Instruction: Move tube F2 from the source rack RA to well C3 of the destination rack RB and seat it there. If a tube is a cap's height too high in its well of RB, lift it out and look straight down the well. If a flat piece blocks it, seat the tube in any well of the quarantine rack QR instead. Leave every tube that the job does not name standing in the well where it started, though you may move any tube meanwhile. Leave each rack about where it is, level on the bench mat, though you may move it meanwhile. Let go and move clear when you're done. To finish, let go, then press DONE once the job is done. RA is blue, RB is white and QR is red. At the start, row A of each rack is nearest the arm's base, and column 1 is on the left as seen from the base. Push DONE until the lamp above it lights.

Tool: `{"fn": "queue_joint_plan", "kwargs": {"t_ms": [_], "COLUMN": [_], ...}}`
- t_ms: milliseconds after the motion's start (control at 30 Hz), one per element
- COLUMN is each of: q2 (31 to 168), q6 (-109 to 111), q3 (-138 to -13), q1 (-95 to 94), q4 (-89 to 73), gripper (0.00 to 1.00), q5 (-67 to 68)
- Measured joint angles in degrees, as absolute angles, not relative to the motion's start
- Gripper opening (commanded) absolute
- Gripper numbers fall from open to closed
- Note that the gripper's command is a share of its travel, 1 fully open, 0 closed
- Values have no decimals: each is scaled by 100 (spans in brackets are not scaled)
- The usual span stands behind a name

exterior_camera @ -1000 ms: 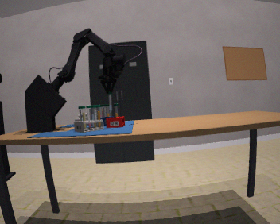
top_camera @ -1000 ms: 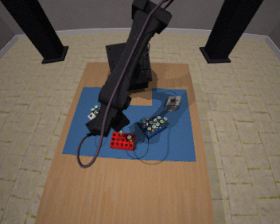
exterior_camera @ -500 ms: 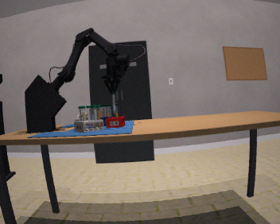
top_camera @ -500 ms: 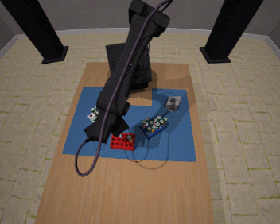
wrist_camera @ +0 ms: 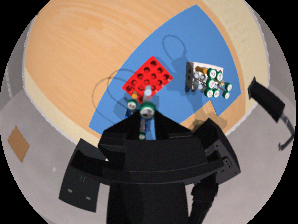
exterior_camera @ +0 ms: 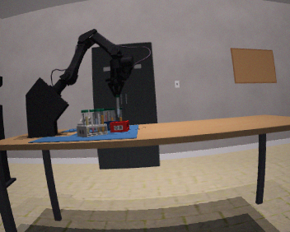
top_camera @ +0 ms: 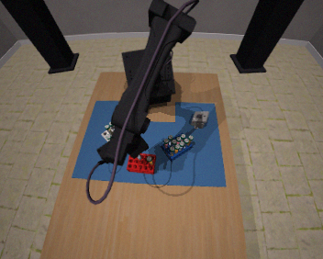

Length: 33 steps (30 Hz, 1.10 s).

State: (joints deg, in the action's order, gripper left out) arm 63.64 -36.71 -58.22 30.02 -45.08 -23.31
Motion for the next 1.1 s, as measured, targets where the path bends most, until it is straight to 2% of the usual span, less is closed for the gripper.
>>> {"fn": "queue_joint_plan", "kwargs": {"t_ms": [1100], "q2": [6434], "q6": [-3734], "q3": [-5933], "q1": [2932], "q4": [-4543], "gripper": [0], "q5": [-2272]}}
